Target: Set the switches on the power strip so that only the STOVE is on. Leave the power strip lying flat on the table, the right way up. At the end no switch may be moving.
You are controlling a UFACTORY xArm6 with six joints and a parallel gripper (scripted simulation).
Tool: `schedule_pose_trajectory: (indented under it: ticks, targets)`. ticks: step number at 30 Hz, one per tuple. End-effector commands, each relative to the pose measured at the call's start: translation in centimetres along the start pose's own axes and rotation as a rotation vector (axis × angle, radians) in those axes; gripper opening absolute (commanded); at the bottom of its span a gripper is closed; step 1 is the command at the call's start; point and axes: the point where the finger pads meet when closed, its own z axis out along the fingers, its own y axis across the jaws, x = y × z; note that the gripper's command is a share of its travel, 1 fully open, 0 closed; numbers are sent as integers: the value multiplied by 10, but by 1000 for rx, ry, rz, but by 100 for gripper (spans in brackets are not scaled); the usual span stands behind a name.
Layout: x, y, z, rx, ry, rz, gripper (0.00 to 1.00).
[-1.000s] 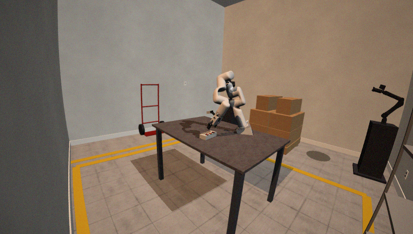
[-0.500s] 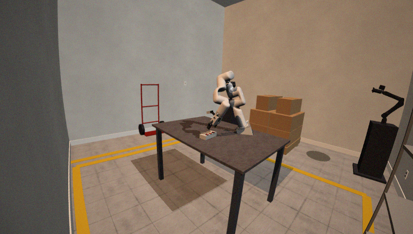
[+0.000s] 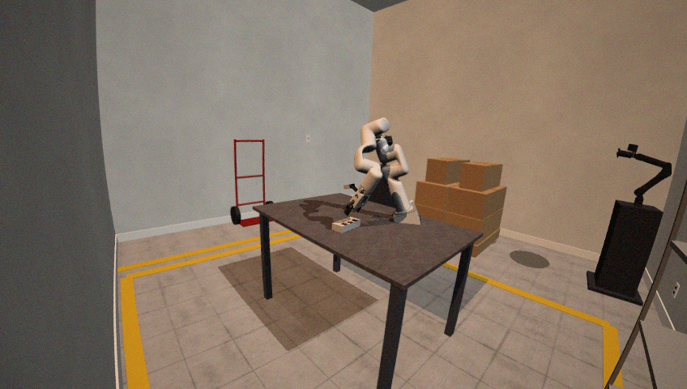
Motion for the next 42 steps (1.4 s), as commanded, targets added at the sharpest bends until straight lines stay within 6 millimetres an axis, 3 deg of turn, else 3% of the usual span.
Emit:
schedule_pose_trajectory:
  ticks: [1,4,8,11,12,18,26,28,29,33,42]
  targets:
    - [3,1,-1,-13,-20,58,100]
    - [16,8,-1,-79,-98,295,100]
    - [29,13,-5,-131,-149,480,100]
    - [29,13,-5,-145,-165,532,100]
    - [37,14,-8,-187,-205,680,100]
    - [46,14,-11,-260,-278,948,100]
    - [72,10,-23,-375,-379,1359,100]
    - [72,10,-23,-375,-379,1359,100]
    - [79,9,-26,-415,-416,1505,100]
    - [89,7,-30,-453,-448,1638,100]
    - [89,7,-30,-453,-448,1638,100]
